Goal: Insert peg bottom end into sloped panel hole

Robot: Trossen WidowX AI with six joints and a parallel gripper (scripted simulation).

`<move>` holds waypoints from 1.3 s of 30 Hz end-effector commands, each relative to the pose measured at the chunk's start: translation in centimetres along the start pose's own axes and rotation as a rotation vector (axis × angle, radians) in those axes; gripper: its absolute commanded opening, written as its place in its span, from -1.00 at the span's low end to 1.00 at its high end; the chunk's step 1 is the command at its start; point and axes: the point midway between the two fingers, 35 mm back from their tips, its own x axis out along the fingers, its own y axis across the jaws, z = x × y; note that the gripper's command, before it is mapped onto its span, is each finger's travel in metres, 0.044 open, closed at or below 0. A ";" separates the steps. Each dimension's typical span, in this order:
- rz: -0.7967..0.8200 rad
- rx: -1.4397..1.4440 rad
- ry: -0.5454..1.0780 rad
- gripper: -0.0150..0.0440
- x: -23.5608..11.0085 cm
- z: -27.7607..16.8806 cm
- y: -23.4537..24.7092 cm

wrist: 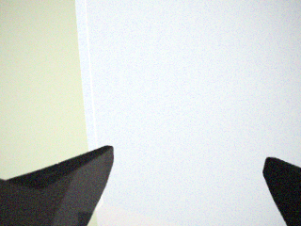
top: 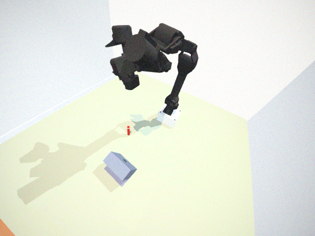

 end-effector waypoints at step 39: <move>0.931 -0.496 -0.194 1.00 6.5 -0.2 24.9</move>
